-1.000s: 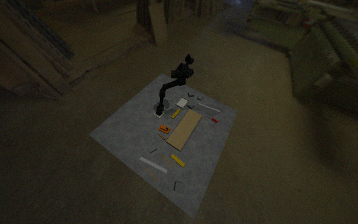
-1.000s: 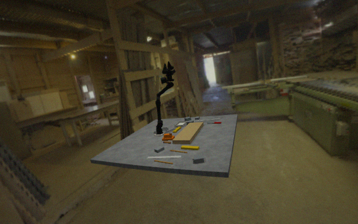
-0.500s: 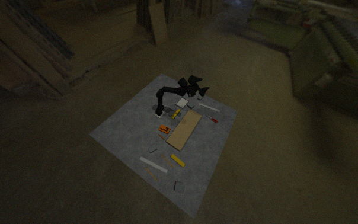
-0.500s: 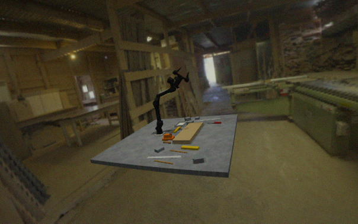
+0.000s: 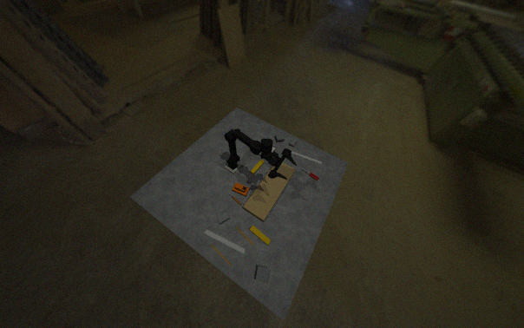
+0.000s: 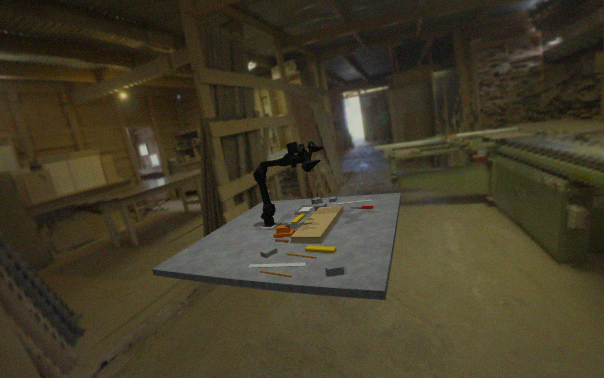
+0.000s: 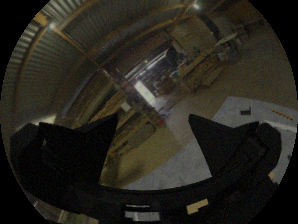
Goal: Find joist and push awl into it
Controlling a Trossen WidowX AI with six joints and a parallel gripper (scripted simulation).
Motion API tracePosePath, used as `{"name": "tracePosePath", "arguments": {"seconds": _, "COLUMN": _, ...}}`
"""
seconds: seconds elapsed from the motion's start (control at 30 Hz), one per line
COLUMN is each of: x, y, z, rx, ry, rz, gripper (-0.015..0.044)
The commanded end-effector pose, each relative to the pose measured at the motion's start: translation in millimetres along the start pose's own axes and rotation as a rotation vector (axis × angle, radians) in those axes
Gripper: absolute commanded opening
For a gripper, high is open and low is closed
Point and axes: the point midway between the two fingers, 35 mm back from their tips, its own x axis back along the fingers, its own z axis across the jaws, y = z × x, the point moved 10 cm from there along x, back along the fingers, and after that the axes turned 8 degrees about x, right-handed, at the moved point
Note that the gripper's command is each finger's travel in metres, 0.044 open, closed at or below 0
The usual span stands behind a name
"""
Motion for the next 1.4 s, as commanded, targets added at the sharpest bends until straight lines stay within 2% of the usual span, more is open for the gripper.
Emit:
{"name": "tracePosePath", "arguments": {"seconds": 0.0, "x": 9, "y": -8, "z": -40, "rx": 0.216, "ry": -0.125, "rz": 0.119, "gripper": 0.044}}
{"name": "tracePosePath", "arguments": {"seconds": 0.23, "x": 36, "y": -34, "z": -119, "rx": 0.564, "ry": -0.306, "rz": 0.452, "gripper": 0.044}}
{"name": "tracePosePath", "arguments": {"seconds": 0.43, "x": 77, "y": -58, "z": -179, "rx": 0.771, "ry": -0.35, "rz": 0.799, "gripper": 0.044}}
{"name": "tracePosePath", "arguments": {"seconds": 0.6, "x": 122, "y": -79, "z": -217, "rx": 0.864, "ry": -0.288, "rz": 1.099, "gripper": 0.044}}
{"name": "tracePosePath", "arguments": {"seconds": 0.8, "x": 183, "y": -105, "z": -244, "rx": 0.871, "ry": -0.09, "rz": 1.406, "gripper": 0.044}}
{"name": "tracePosePath", "arguments": {"seconds": 0.9, "x": 197, "y": -111, "z": -248, "rx": 0.858, "ry": -0.028, "rz": 1.46, "gripper": 0.044}}
{"name": "tracePosePath", "arguments": {"seconds": 1.37, "x": 195, "y": -114, "z": -248, "rx": 0.858, "ry": -0.028, "rz": 1.46, "gripper": 0.044}}
